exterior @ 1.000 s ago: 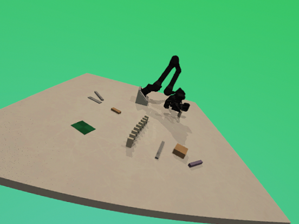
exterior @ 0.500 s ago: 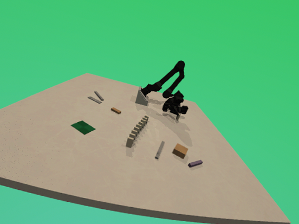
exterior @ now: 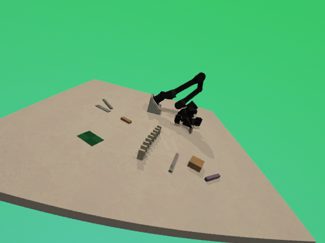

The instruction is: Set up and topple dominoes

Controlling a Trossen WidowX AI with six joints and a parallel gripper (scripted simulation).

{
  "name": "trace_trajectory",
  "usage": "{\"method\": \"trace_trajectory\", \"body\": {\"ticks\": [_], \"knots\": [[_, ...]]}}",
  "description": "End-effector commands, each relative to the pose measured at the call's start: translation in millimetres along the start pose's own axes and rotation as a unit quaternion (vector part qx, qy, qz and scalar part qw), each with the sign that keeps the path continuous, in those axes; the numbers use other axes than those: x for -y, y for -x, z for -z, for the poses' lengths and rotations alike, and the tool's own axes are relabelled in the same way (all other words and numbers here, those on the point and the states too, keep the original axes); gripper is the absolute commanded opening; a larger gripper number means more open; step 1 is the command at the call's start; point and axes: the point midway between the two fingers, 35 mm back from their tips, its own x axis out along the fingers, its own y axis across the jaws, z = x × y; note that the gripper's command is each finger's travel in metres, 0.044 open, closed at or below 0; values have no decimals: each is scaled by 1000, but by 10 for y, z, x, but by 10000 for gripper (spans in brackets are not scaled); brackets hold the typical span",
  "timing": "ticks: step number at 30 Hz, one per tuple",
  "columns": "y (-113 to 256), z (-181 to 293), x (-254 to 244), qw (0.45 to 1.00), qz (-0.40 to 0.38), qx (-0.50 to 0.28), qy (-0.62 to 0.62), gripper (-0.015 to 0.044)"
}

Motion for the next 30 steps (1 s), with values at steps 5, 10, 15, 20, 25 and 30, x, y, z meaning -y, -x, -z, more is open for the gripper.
{"method": "trace_trajectory", "body": {"ticks": [5, 10, 15, 20, 25, 30], "knots": [[8, 24, 16, 1000, 1, 0, -2, 26], [8, 24, 16, 1000, 1, 0, -2, 26], [8, 24, 16, 1000, 1, 0, -2, 157], [8, 24, 16, 1000, 1, 0, -2, 288], [8, 24, 16, 1000, 1, 0, -2, 420], [7, -154, -23, 1000, 0, 0, -2, 440]]}}
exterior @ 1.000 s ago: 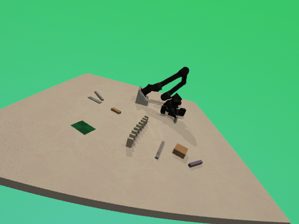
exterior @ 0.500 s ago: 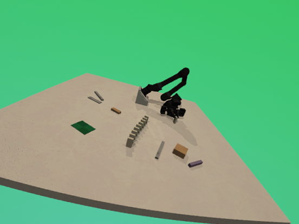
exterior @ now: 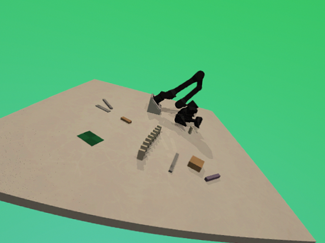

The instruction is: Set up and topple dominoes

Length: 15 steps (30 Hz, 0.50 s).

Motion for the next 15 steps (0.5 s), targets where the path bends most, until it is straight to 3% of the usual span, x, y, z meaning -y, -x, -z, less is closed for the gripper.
{"method": "trace_trajectory", "body": {"ticks": [1, 9, 12, 15], "knots": [[5, -150, -25, 1000, -2, 0, -3, 440], [40, -426, -24, 1000, -3, 1, 0, 440], [-89, -505, -56, 1000, 9, 6, 26, 440], [-346, -432, -82, 999, 21, -37, 32, 440]]}}
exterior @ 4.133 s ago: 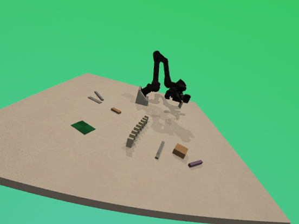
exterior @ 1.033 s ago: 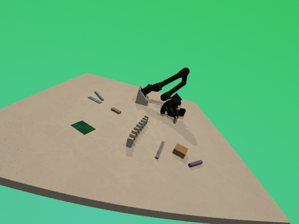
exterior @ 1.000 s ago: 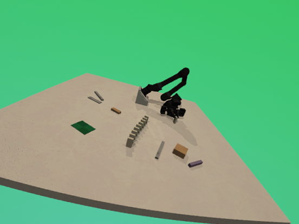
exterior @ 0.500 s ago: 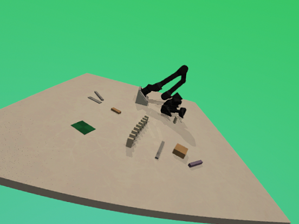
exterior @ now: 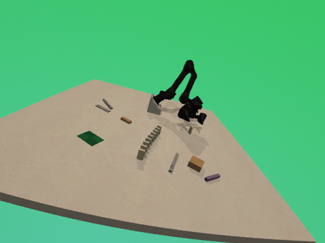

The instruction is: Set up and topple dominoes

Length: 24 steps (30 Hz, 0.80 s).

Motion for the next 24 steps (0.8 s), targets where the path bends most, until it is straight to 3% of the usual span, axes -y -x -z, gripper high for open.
{"method": "trace_trajectory", "body": {"ticks": [1, 7, 12, 17, 24], "knots": [[-275, 13, -34, 999, 15, -41, 3, 440], [-701, 76, 98, 979, 87, -177, -58, 440], [-725, 100, 257, 915, 189, -312, -173, 440], [-434, -3, 278, 780, 318, -423, -333, 440], [-84, -328, 38, 587, 426, -470, -502, 440]]}}
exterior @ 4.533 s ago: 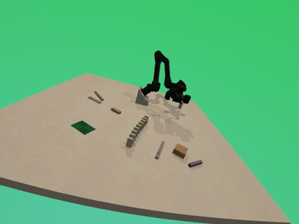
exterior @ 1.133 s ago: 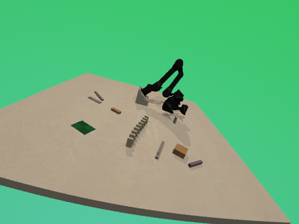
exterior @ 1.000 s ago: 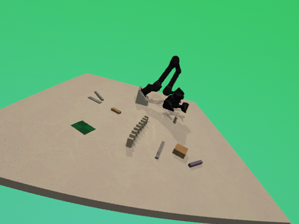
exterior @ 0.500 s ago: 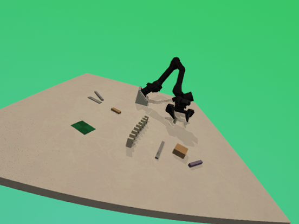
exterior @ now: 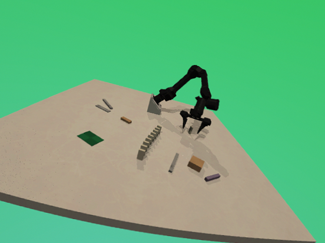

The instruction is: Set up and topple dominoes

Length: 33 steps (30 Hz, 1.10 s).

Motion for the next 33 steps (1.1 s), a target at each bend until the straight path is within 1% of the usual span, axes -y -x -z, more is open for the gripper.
{"method": "trace_trajectory", "body": {"ticks": [1, 3, 19, 27, 33], "knots": [[729, 198, 54, 904, 156, -204, -342, 440], [784, 219, 55, 892, 167, -213, -361, 440], [774, 225, 56, 892, 167, -213, -362, 440], [278, 516, 135, 892, 166, -214, -362, 440], [228, 552, 146, 892, 166, -215, -362, 440]]}}
